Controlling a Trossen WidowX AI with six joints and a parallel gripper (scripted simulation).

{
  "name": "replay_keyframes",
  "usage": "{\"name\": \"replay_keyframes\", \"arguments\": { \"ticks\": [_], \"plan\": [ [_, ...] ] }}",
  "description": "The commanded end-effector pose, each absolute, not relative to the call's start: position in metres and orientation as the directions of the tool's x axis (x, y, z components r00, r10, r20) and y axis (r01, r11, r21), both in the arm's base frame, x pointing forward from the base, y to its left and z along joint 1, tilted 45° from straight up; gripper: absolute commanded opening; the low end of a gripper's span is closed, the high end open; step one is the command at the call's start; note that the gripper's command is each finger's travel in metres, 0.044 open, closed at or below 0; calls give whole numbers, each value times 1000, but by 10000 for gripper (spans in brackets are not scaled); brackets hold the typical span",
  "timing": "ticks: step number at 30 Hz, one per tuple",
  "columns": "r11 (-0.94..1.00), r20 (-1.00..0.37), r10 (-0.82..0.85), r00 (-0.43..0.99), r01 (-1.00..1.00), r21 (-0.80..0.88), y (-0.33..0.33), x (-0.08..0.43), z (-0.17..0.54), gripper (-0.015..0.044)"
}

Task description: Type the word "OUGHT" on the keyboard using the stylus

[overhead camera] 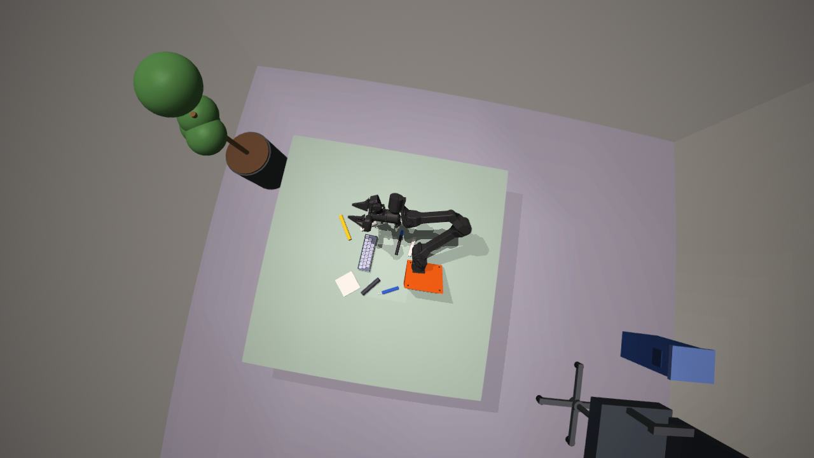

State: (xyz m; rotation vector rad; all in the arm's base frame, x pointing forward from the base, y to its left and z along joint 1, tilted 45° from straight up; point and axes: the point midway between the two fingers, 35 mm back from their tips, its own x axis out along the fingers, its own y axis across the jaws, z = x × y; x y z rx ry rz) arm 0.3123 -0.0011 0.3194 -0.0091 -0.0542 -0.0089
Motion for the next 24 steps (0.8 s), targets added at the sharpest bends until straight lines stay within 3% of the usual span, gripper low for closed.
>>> {"name": "replay_keyframes", "arguments": {
  "ticks": [1, 8, 13, 17, 24],
  "plan": [
    [1000, 43, -11, 999, 11, -5, -1, 314, 317, 414],
    [989, -388, -105, 916, 135, 52, 0, 356, 220, 230],
    [967, -669, -207, 714, 251, -32, 2, 361, 140, 99],
    [936, -808, -314, 499, 306, -174, 1, 350, 84, 0],
    [825, -831, -544, 118, 257, -503, -5, 314, 14, 0]
  ]
}}
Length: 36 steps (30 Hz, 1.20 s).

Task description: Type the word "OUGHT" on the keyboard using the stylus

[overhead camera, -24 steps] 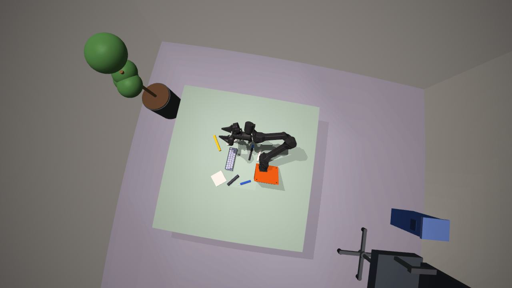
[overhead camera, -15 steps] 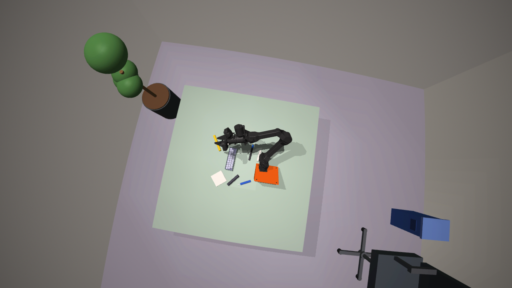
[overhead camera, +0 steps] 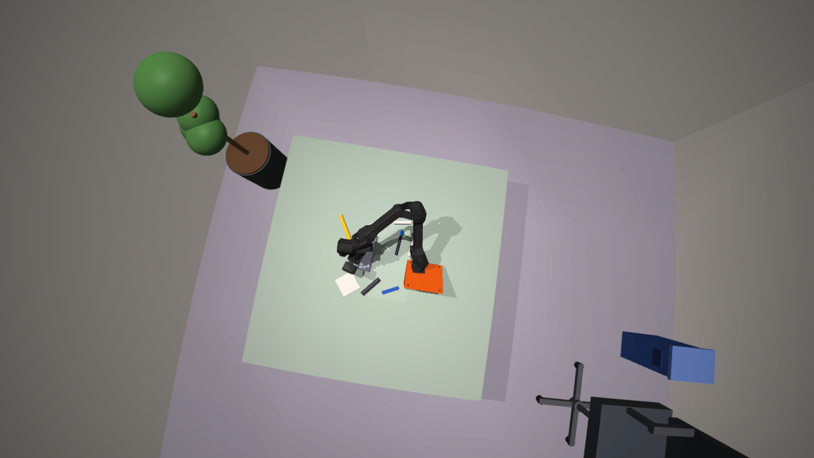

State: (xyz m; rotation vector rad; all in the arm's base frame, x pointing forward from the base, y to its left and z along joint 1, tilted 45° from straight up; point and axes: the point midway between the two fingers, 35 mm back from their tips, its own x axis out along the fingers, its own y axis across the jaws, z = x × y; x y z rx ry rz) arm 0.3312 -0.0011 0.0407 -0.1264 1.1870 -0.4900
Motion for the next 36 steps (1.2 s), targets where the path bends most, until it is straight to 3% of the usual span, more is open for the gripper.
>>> {"name": "replay_keyframes", "arguments": {
  "ticks": [1, 6, 36],
  "plan": [
    [801, -812, -579, 72, 234, -551, -6, 308, 7, 0],
    [703, -713, -699, -60, 125, -700, -11, 290, -13, 0],
    [701, -711, -701, -61, 124, -702, -56, 282, 31, 0]
  ]
}}
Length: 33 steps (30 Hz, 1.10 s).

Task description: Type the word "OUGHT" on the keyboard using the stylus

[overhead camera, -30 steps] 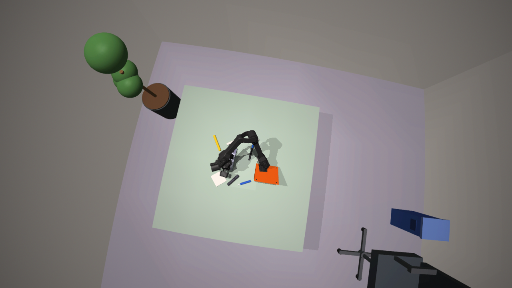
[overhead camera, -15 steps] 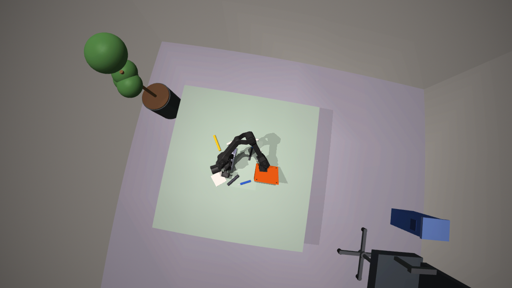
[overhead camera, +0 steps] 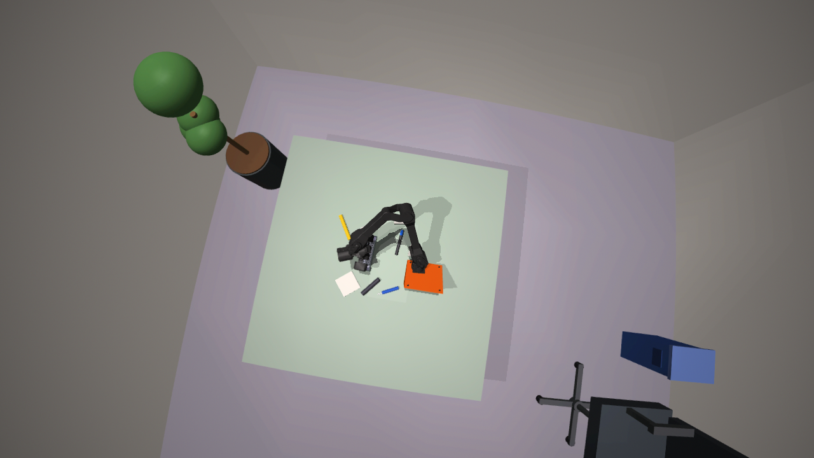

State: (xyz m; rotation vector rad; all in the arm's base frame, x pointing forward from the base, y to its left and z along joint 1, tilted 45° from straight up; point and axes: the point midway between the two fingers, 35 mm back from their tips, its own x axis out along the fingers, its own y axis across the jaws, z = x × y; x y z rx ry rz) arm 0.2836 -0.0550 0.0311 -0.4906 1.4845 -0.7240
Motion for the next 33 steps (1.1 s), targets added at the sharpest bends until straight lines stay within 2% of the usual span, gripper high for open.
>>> {"name": "replay_keyframes", "arguments": {
  "ticks": [1, 8, 18, 23, 33],
  "plan": [
    [701, -711, -701, -61, 124, -702, -56, 282, 31, 0],
    [699, -709, -703, -61, 124, -704, -101, 274, 76, 0],
    [699, -709, -703, -61, 124, -704, -101, 274, 76, 0],
    [700, -710, -702, -62, 123, -703, -80, 249, 57, 0],
    [700, -710, -702, -63, 123, -703, -79, 248, 56, 0]
  ]
}}
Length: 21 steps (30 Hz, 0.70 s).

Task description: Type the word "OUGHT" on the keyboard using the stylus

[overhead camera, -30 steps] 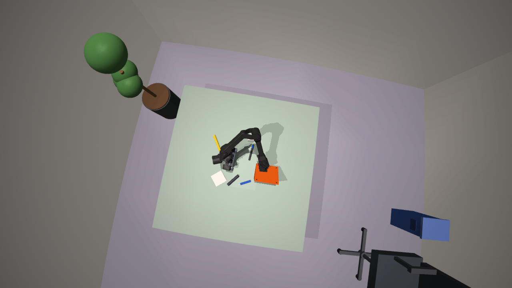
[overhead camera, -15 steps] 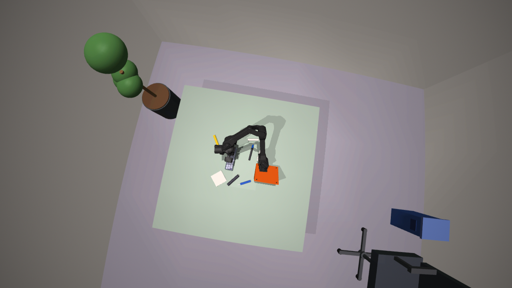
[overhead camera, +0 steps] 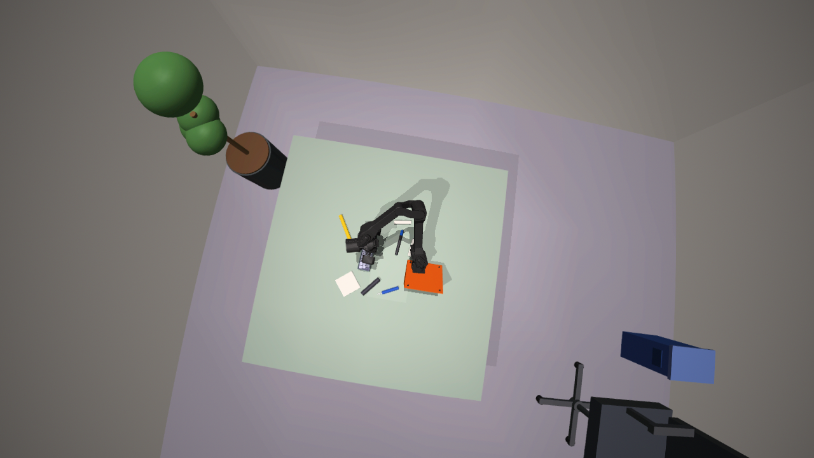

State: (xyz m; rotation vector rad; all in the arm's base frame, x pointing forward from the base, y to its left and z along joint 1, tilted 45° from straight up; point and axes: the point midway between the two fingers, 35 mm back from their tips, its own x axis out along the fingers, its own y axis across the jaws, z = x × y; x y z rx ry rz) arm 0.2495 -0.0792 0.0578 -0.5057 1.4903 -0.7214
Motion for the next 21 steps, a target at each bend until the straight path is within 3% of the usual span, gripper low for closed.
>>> {"name": "replay_keyframes", "arguments": {
  "ticks": [1, 8, 21],
  "plan": [
    [700, -710, -702, -63, 123, -703, -79, 248, 56, 0],
    [703, -712, -699, -62, 124, -701, -27, 257, 5, 0],
    [703, -712, -699, -62, 124, -701, -24, 257, 5, 0]
  ]
}}
